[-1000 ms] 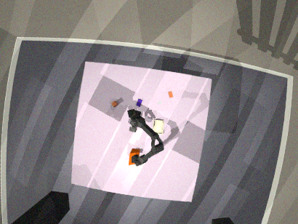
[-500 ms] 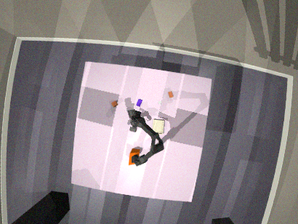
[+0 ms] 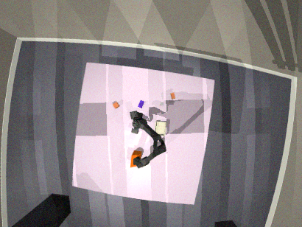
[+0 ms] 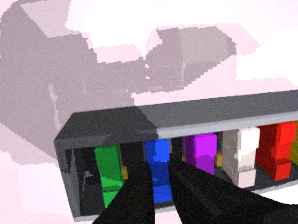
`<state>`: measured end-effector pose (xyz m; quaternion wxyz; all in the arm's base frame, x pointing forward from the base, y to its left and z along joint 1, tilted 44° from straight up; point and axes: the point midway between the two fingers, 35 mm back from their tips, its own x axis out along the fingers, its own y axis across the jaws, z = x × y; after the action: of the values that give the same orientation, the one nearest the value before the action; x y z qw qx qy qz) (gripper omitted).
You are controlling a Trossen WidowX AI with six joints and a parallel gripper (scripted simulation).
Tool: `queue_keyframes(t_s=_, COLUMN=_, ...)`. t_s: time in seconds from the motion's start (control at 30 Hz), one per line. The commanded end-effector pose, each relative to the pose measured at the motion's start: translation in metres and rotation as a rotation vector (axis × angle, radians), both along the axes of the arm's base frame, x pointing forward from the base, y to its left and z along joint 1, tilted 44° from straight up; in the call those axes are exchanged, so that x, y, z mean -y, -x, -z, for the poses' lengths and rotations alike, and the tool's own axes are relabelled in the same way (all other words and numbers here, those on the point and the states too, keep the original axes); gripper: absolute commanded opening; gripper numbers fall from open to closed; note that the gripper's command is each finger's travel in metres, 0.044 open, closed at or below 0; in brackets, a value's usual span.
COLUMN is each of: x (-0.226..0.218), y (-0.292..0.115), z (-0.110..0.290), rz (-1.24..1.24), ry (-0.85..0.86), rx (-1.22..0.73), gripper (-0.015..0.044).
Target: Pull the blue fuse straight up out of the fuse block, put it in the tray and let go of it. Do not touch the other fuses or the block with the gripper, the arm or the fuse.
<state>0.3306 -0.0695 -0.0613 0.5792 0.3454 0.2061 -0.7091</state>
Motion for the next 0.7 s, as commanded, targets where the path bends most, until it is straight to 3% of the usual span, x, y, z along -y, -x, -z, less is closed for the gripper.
queue_keyframes(t_s=0.0, x=0.0, y=-0.0001, z=-0.0002, rz=0.0, ry=0.0, rx=0.001, gripper=0.0014)
queue_keyframes(t_s=0.67, x=-0.0049, y=-0.0011, z=-0.0051, rz=-0.001, ry=0.0, rx=0.0, gripper=0.0)
